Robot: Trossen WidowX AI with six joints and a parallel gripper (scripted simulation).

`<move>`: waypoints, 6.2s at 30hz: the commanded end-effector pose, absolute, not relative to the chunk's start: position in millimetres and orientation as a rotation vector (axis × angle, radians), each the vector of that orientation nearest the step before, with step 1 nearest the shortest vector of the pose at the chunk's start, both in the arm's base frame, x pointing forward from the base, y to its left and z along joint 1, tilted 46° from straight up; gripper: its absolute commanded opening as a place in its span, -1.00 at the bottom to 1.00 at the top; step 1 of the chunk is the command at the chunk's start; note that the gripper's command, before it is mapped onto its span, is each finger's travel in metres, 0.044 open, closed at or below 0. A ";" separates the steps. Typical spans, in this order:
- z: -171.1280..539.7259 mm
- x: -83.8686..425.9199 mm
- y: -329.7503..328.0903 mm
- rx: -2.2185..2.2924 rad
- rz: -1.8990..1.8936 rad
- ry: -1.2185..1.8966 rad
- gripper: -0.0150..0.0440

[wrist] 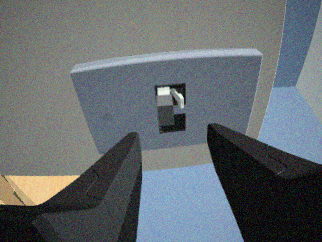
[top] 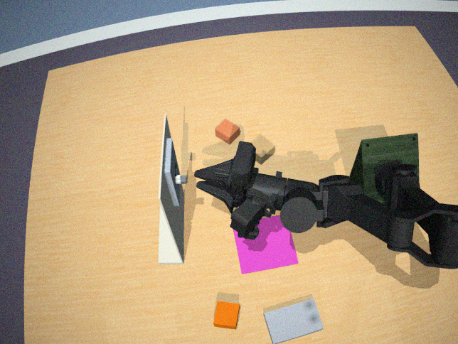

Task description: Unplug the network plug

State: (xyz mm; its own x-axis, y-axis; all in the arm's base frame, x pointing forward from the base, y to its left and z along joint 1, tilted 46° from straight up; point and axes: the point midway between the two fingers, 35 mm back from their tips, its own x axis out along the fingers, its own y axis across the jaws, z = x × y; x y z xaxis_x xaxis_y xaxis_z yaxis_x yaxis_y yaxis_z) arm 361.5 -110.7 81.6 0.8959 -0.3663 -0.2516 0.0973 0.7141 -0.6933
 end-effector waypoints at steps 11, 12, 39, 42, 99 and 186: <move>80.2 384.0 -115.9 -0.735 -0.268 0.390 0.04; 80.0 385.5 -116.2 -0.735 -0.268 0.390 0.04; 79.3 390.7 -117.2 -0.735 -0.269 0.390 -0.46; 79.3 390.7 -117.2 -0.735 -0.269 0.390 -0.49; 83.6 360.4 -108.2 -0.735 -0.268 0.391 -0.49; 100.3 328.1 -101.2 -0.738 -0.265 0.388 -0.49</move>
State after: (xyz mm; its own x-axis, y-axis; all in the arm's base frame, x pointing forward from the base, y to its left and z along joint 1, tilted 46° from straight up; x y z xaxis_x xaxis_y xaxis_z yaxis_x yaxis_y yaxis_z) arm 329.6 -96.6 96.6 0.8950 -0.3691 -0.2504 0.1001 0.7134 -0.6936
